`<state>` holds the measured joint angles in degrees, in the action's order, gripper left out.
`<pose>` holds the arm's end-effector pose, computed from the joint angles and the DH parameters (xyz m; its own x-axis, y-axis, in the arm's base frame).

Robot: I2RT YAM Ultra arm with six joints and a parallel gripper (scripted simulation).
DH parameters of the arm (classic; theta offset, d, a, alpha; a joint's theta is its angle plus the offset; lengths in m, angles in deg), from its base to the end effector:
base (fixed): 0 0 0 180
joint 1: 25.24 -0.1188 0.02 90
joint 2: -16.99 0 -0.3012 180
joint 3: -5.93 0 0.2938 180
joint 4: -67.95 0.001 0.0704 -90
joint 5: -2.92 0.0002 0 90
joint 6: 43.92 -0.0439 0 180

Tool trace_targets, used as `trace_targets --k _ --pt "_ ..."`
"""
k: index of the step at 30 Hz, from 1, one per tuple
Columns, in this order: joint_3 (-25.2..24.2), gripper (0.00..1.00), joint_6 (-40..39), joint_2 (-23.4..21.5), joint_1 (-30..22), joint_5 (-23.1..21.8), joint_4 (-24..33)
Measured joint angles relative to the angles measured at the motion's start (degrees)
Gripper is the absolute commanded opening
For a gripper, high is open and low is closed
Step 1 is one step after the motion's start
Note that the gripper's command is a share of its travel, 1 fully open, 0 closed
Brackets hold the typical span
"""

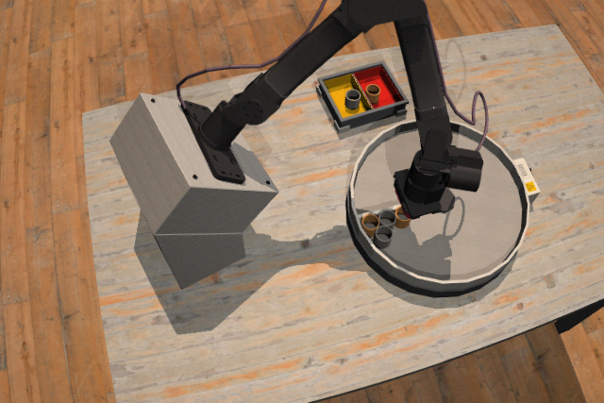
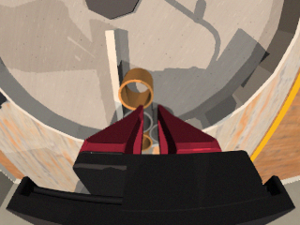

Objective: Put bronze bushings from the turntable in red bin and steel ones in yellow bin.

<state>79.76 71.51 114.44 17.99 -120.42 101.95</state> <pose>0.2980 -0.2457 0.2092 -0.7093 0.1744 -0.6830 0.0589 0.9802 0.1892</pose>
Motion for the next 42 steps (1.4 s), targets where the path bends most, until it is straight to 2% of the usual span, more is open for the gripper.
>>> trace_targets --k 12,19,42 --pt "0.0 0.14 -0.1 0.2 0.0 0.0 -0.3" --pt "-0.2 0.14 -1.6 3.5 -2.1 0.6 -3.2" --pt "-0.2 0.14 -2.1 3.1 -2.0 0.9 -4.5"
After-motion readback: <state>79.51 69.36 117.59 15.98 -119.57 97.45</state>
